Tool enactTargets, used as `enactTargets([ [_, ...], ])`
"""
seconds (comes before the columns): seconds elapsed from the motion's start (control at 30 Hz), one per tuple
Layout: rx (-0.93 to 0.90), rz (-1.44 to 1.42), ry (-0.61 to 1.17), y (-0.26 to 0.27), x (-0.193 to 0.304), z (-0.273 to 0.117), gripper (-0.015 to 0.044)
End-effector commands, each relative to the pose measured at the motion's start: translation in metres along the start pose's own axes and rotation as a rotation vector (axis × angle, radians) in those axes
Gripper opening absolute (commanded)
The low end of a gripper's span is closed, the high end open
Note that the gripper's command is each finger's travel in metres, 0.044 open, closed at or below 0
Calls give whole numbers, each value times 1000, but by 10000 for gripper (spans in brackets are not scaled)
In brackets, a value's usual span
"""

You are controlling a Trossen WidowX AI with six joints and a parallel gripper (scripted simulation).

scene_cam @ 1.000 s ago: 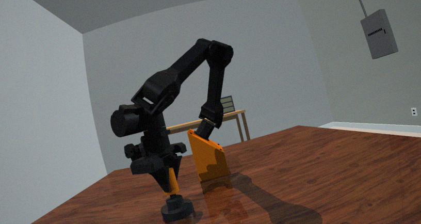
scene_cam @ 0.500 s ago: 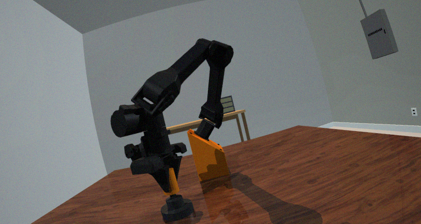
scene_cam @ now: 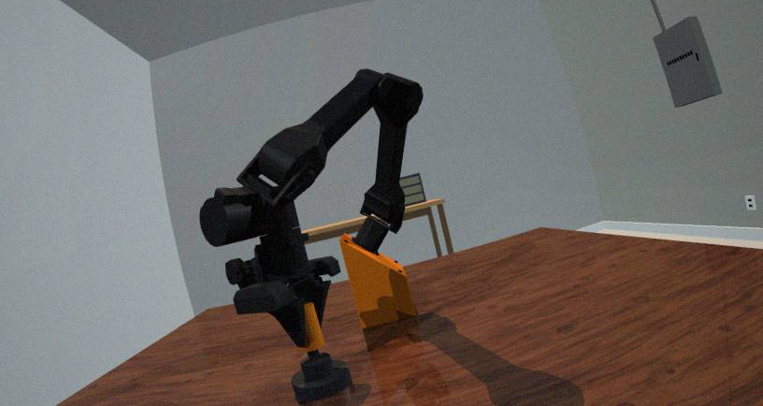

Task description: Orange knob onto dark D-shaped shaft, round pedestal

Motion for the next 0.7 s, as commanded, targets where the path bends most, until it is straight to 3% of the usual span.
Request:
enactTargets([
  [0.0, -1, 121, -1, 1, -1, -1, 0],
  [0.67, -1, 163, 0, 0, 0, 3, 0],
])
Point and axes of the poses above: the point midway between the two fingers, 35 mm back from their tips, its own z axis out along the fingers, its own y axis across the jaws, x = y × z, the point moved 9 cm from there along -z, back along the fingers, and after that the axes turned 6 degrees about z, right-handed, at the moved point
